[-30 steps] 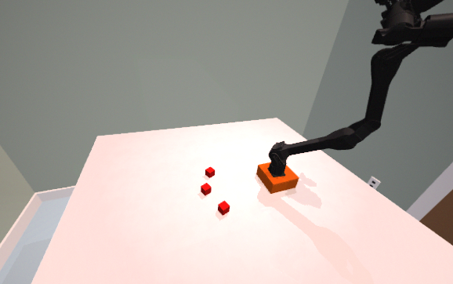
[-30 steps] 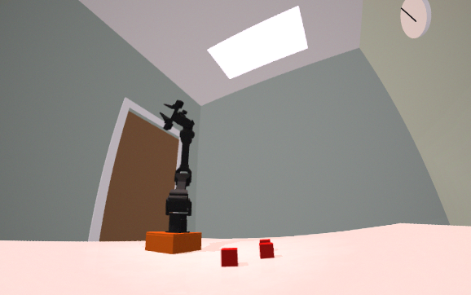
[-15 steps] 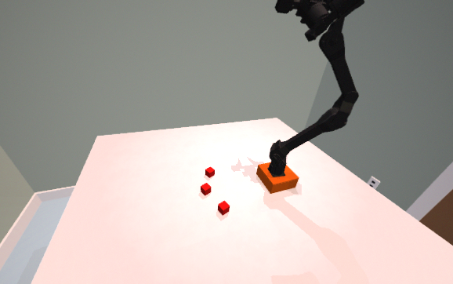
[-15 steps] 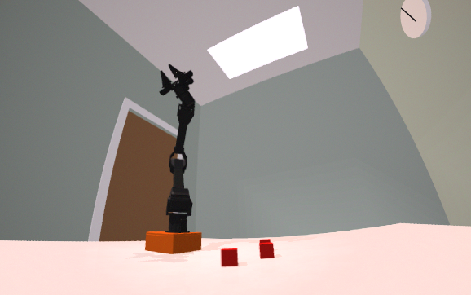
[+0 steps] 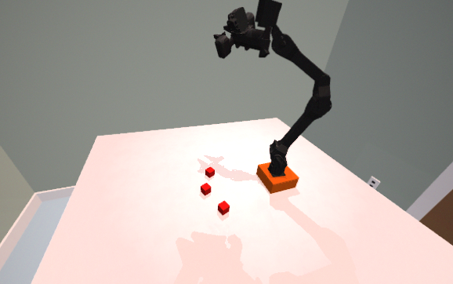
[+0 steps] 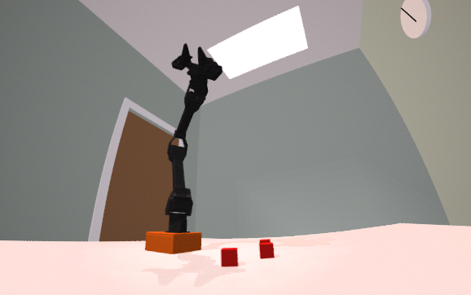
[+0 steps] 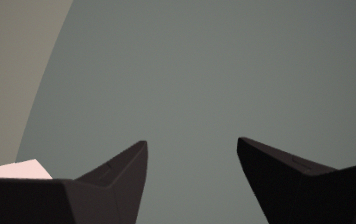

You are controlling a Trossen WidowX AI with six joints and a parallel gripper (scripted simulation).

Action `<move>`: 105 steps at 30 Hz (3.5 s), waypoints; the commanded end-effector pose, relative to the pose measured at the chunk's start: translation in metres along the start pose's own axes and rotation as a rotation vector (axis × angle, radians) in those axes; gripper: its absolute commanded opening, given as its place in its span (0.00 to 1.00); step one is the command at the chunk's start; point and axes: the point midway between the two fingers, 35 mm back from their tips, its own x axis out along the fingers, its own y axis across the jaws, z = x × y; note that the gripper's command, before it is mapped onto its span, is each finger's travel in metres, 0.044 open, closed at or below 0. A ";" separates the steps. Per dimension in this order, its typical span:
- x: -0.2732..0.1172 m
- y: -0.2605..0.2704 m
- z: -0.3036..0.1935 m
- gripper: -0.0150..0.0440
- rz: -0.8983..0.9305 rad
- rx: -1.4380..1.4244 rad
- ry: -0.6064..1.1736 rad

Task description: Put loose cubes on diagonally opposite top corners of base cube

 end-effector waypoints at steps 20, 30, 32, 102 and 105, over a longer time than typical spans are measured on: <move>-0.019 0.301 -0.164 0.70 0.950 -0.442 0.480; -0.101 0.368 -0.248 0.70 1.308 -0.638 0.781; -0.119 0.374 -0.263 0.70 1.370 -0.677 0.850; -0.135 0.415 -0.329 0.43 1.415 -0.708 0.905; -0.134 0.410 -0.321 0.43 1.415 -0.708 0.905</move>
